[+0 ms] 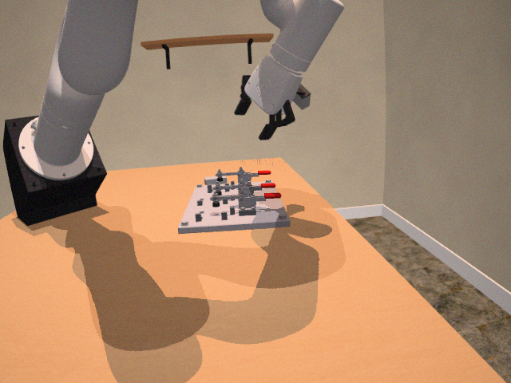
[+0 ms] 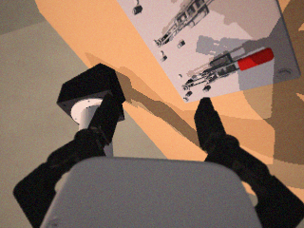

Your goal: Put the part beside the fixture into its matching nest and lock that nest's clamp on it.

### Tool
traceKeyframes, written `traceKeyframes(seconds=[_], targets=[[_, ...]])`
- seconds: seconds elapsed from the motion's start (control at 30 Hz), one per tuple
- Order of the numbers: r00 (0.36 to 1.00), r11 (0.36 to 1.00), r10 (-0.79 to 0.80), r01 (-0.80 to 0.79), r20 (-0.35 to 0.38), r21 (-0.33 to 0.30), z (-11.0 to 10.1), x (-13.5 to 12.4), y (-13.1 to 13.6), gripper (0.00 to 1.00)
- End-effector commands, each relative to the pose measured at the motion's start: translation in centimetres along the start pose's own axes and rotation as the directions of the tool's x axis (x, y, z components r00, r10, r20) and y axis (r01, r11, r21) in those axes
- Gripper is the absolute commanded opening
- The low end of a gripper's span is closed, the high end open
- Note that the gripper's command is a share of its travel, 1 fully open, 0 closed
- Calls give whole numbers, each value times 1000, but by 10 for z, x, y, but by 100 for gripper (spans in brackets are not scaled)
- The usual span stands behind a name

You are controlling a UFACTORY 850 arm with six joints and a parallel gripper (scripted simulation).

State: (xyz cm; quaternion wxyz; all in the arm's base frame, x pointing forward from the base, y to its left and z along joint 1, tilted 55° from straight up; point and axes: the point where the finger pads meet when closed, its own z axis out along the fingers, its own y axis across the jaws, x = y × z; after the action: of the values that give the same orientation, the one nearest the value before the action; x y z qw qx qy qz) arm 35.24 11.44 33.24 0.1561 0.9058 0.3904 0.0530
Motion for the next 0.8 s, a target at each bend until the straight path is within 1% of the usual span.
traceKeyframes(seconds=[0.0, 0.03, 0.07, 0.1, 0.17, 0.2, 0.23, 0.27, 0.33, 0.37, 0.47, 0.57, 0.73, 0.77], targets=[[999, 998, 45, -46, -17, -47, 6, 4, -8, 100], [997, 995, 71, -73, -35, -64, 9, 6, -15, 100], [997, 995, 71, -73, -35, -64, 9, 6, -15, 100], [995, 992, 95, -98, -44, -83, 13, 8, -20, 100], [995, 992, 95, -98, -44, -83, 13, 8, -20, 100], [991, 987, 118, -123, -56, -101, 17, 9, -25, 100], [991, 987, 118, -123, -56, -101, 17, 9, -25, 100], [988, 982, 140, -148, -70, -117, 20, 11, -30, 100], [988, 982, 140, -148, -70, -117, 20, 11, -30, 100], [983, 976, 161, -172, -86, -131, 23, 13, -36, 100], [978, 970, 182, -195, -100, -145, 27, 15, -41, 100], [967, 955, 222, -241, -123, -175, 33, 18, -51, 100], [961, 946, 240, -263, -138, -187, 36, 20, -55, 100], [954, 938, 257, -285, -154, -199, 39, 22, -60, 100]])
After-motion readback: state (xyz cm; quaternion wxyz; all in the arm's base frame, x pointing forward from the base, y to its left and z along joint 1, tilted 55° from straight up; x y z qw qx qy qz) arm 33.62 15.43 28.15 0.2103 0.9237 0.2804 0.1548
